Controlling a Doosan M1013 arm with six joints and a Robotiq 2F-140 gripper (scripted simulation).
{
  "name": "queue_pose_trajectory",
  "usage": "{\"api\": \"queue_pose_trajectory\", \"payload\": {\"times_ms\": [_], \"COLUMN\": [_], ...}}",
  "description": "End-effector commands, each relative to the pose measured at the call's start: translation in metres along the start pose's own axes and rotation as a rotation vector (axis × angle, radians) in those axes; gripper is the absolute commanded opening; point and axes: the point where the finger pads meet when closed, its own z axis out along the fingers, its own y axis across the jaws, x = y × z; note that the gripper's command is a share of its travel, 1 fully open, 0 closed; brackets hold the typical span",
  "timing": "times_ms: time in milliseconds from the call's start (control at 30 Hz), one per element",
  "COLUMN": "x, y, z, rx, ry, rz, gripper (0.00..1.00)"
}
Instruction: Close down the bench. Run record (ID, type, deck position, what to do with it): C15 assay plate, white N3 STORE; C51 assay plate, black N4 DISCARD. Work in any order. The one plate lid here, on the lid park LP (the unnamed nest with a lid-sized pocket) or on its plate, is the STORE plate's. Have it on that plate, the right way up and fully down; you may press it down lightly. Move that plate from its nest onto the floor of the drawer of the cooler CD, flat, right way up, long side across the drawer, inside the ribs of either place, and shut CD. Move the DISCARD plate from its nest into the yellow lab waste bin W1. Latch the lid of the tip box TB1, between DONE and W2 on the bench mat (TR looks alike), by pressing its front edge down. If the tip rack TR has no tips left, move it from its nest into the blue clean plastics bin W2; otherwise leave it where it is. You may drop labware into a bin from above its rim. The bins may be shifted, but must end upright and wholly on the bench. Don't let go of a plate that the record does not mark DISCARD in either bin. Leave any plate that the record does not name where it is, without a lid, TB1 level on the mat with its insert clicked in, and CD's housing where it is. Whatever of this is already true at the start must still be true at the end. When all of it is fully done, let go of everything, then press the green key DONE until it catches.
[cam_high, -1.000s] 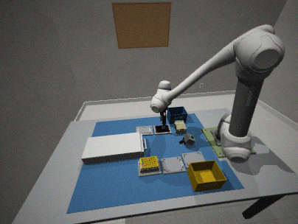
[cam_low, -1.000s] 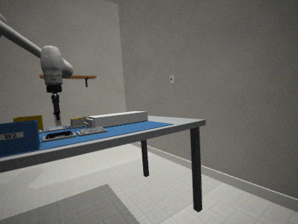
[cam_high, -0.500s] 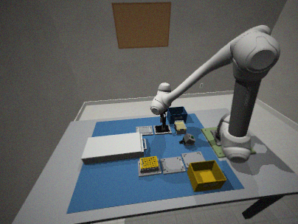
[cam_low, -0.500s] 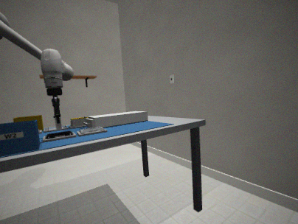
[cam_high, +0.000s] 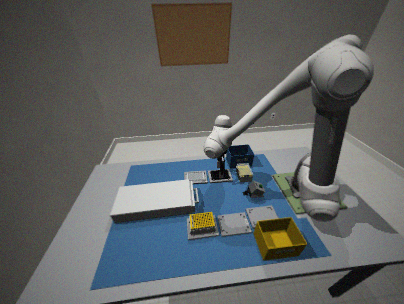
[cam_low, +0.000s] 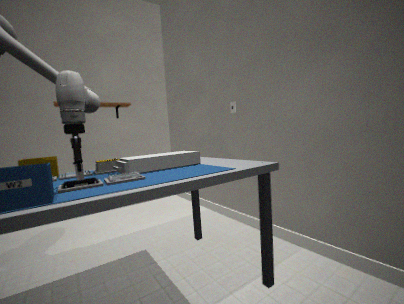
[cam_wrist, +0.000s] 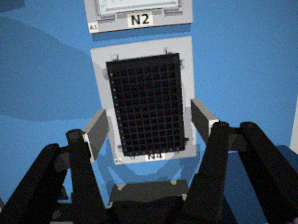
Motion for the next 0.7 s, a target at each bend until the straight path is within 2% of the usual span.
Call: {"api": "queue_pose_trajectory", "payload": {"times_ms": [0,167,667], "x": [0.0,0.0,0.0], "y": [0.0,0.0,0.0], "z": [0.003,0.003,0.021], "rx": [0.0,0.0,0.0], "ry": [0.0,0.0,0.0], "rz": [0.0,0.0,0.0], "gripper": [0.66,0.66,0.66]}}
